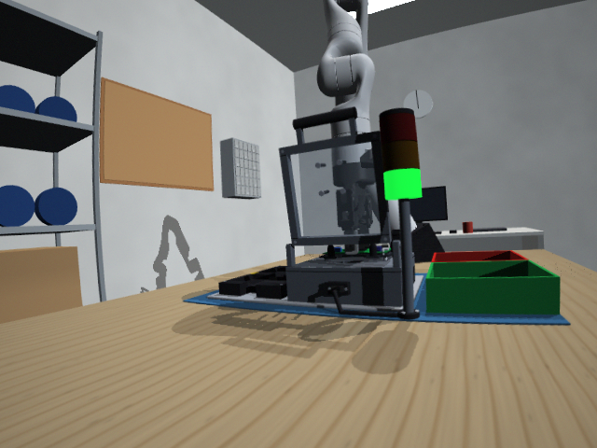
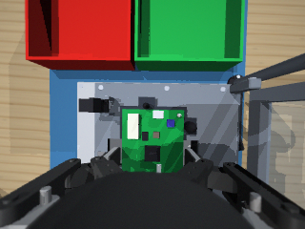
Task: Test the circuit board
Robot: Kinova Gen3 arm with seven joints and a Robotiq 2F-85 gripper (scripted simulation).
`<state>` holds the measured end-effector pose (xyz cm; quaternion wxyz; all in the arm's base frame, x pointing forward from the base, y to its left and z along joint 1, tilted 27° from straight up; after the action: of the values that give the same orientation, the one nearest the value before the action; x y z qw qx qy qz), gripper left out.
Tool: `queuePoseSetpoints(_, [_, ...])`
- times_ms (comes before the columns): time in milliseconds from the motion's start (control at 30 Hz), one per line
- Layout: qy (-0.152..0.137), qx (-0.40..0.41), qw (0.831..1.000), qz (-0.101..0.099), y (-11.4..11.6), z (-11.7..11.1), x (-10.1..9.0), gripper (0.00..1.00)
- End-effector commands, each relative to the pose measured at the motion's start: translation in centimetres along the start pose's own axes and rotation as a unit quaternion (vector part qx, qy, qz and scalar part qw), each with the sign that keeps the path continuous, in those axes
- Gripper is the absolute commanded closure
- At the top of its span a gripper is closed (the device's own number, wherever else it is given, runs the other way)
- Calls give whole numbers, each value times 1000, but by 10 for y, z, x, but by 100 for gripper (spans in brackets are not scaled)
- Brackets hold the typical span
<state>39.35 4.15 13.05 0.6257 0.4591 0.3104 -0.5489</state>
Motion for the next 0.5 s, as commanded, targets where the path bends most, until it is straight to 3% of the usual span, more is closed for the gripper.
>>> queuePoseSetpoints(0, [0,0,1000,1,0,0,0,13])
queuePoseSetpoints(467, [0,0,1000,1,0,0,0,17])
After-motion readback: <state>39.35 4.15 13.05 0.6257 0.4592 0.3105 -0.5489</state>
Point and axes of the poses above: the point where the finger pads meet when closed, its own x axis out along the fingers, its own y axis across the jaws, z = x × y, the point moved 5 cm from there along -x, back along the fingers, and after that the axes turned 8 degrees about x, right-handed, at the moved point
